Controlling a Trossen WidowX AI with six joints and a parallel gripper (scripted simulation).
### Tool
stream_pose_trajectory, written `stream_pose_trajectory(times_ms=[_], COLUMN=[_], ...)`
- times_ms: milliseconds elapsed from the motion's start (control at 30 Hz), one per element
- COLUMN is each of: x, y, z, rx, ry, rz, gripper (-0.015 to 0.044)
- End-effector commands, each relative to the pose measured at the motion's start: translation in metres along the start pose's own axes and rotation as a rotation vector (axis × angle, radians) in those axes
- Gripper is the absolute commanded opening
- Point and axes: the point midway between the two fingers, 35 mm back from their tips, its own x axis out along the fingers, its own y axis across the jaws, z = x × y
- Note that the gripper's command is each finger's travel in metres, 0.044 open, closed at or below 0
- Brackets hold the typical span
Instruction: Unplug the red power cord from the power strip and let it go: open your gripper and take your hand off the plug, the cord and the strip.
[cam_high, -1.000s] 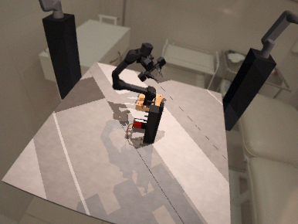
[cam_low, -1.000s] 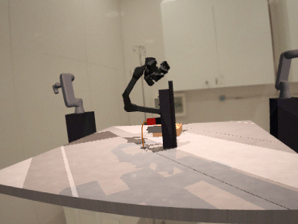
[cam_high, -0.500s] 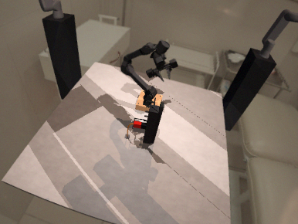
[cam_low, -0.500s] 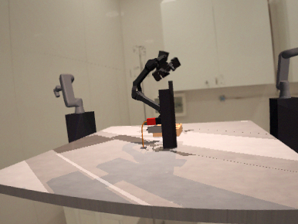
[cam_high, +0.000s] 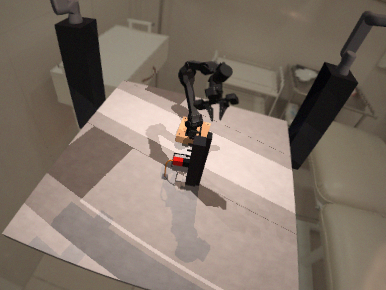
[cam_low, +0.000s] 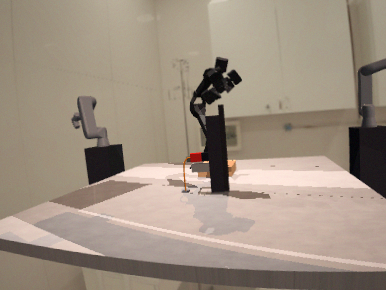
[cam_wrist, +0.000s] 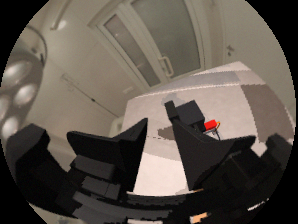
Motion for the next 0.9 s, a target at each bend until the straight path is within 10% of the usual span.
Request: stream_pose_trajectory(times_ms=[0, 400, 867], x=[0.030, 0.120, 0.142], y=[-0.008, -0.127, -0.243], z=[0.017, 0.050, -0.023], rx=[0.059, 0.394, 1.001], ry=[-0.003, 0.066, 0.412], rz=[-0.074, -0.481, -1.019], gripper=[0.0160, 0.0160, 0.0160])
